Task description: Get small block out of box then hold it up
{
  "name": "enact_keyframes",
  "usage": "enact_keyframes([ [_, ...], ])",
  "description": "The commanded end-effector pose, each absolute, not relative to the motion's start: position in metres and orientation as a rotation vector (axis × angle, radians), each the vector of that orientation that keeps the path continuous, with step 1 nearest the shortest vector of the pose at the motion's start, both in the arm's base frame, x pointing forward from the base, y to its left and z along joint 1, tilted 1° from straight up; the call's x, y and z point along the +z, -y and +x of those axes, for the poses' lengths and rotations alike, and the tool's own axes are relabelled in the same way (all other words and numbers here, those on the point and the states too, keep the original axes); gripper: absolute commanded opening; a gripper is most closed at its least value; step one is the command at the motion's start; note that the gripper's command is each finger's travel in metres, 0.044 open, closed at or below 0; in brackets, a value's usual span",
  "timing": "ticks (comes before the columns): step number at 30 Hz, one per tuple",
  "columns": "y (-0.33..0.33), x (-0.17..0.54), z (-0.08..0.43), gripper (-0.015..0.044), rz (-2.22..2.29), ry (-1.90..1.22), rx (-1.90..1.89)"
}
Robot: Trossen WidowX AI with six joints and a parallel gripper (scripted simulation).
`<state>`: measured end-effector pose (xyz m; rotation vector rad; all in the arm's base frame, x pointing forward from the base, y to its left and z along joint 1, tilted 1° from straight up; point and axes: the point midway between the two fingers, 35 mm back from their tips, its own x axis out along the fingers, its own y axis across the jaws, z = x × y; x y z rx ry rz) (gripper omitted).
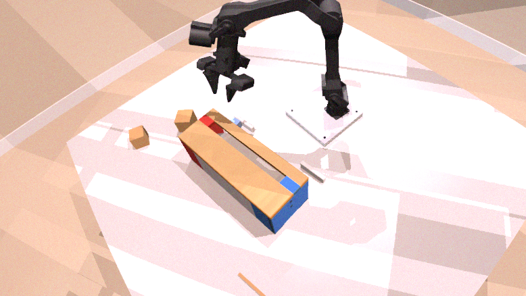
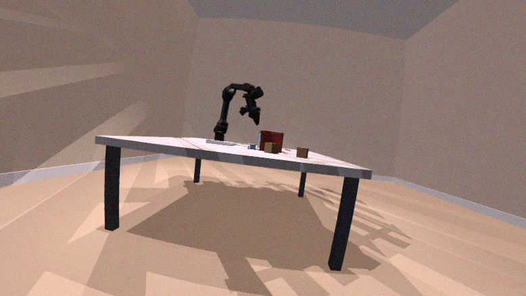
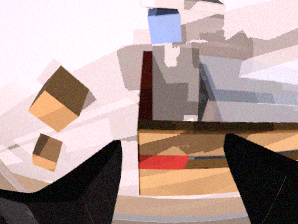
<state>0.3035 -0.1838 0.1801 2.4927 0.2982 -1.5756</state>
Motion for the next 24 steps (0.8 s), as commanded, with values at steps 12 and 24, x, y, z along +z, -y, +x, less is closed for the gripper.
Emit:
enact_keyframes([
  [12, 0.187, 0.095, 0.304, 0.0285, 2.564, -0.249, -1.605],
  [24, 0.187, 0.081, 0.304, 0.0285, 2.564, -0.249, -1.605],
])
